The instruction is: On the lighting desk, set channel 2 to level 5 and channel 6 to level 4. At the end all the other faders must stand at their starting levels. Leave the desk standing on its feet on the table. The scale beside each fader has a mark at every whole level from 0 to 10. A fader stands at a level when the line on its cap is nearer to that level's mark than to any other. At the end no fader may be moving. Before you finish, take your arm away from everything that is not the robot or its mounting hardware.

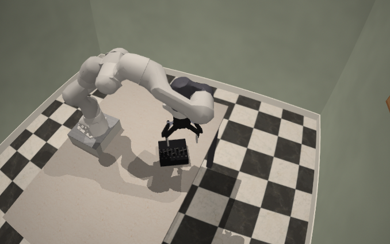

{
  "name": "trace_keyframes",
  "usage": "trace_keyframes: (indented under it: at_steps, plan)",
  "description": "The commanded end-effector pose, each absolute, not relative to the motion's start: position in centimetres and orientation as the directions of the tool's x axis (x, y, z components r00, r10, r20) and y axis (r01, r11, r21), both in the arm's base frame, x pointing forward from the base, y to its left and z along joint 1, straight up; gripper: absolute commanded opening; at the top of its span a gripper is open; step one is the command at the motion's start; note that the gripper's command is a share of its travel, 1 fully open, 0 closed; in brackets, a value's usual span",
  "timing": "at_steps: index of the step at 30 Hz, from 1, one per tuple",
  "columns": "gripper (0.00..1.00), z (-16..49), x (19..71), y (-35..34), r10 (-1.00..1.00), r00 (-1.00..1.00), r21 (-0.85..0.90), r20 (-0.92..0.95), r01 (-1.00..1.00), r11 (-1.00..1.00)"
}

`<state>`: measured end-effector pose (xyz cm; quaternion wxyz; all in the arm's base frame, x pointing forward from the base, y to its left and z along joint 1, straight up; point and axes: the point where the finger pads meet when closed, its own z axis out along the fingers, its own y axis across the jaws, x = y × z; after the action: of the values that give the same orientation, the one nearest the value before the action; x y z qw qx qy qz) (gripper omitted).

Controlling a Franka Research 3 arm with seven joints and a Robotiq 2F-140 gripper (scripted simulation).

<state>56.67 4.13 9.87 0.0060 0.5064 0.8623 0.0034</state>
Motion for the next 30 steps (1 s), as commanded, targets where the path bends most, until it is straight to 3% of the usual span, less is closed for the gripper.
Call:
trace_keyframes:
  at_steps: [1, 30]
  plan:
    - [1.0, 10.9, 56.2, 4.1, 0.872, -0.489, -0.001, 0.0, 0.872, 0.489]
    - [1.0, 12.0, 56.2, 4.1, 0.872, -0.489, -0.001, 0.0, 0.872, 0.489]
